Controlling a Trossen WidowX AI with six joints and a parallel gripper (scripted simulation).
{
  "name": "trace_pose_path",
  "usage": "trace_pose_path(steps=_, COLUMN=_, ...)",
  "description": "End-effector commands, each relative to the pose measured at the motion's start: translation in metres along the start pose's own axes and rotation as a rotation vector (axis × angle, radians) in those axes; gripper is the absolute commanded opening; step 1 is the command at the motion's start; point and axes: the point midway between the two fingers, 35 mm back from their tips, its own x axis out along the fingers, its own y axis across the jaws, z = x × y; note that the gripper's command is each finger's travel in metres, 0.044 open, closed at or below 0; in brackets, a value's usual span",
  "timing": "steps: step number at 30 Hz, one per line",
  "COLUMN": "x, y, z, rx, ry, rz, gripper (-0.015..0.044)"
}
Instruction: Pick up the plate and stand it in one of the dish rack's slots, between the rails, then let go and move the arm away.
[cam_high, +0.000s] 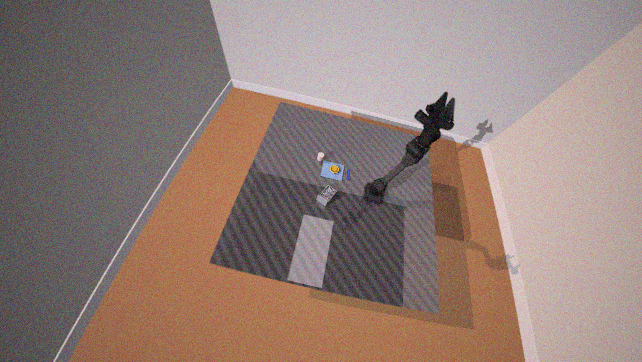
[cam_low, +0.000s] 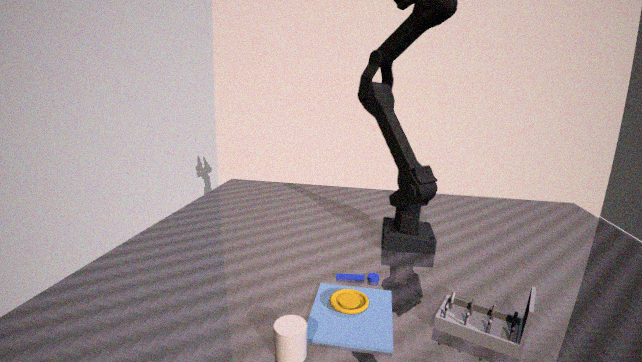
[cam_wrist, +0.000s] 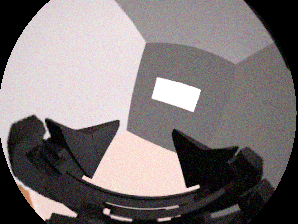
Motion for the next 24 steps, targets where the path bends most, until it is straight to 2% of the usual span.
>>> trace_pose_path(steps=1, x=0.000, y=0.000, z=0.000, rx=-0.002, ry=-0.001, rz=-0.001, gripper=0.0400)
trace_pose_path(steps=24, x=-0.029, y=-0.068, z=0.065, rx=-0.358, ry=-0.085, rz=-0.224, gripper=0.0400)
